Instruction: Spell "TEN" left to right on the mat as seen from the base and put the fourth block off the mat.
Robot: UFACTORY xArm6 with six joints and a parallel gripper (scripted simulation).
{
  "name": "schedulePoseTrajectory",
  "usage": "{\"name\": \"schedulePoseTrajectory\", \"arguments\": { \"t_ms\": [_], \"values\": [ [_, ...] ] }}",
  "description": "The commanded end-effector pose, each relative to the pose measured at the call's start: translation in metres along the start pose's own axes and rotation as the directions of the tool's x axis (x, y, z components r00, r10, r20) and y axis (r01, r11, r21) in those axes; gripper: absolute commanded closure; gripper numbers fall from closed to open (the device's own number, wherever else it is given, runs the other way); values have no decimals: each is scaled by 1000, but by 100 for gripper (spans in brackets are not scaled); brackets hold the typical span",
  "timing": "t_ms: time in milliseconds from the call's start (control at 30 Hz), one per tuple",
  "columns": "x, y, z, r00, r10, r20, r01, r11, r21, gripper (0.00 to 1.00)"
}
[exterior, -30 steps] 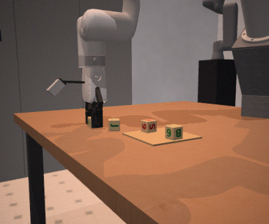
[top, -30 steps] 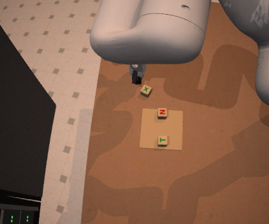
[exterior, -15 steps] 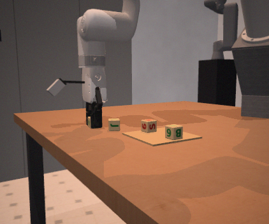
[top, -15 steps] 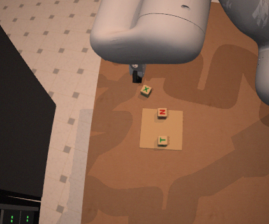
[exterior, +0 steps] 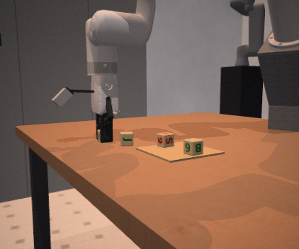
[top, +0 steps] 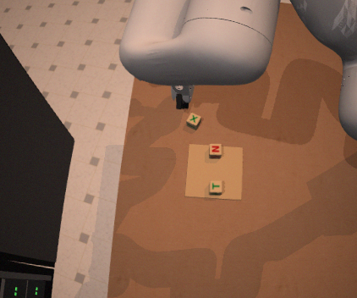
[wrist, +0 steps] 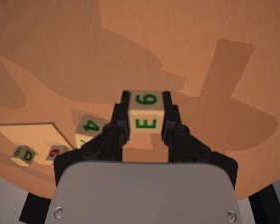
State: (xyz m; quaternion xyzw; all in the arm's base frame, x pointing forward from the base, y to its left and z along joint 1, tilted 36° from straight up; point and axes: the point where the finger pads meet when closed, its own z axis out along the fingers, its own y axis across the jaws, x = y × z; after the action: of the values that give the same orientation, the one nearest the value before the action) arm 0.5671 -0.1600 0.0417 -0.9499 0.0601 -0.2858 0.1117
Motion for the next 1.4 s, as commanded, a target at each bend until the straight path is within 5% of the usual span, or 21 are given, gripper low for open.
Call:
{"name": "schedulePoseTrajectory", "arguments": {
  "t_ms": [0, 900, 1167, 1367],
  "values": [
    [1, 0, -1, 1000, 0, -3, 0, 1000, -1, 73],
    [1, 0, -3, 1000, 0, -3, 0, 1000, -1, 73],
    [1, 0, -28, 1000, 0, -3, 0, 1000, -1, 73],
    [1, 0, -73, 1000, 0, -3, 0, 1000, -1, 73]
  ]
}}
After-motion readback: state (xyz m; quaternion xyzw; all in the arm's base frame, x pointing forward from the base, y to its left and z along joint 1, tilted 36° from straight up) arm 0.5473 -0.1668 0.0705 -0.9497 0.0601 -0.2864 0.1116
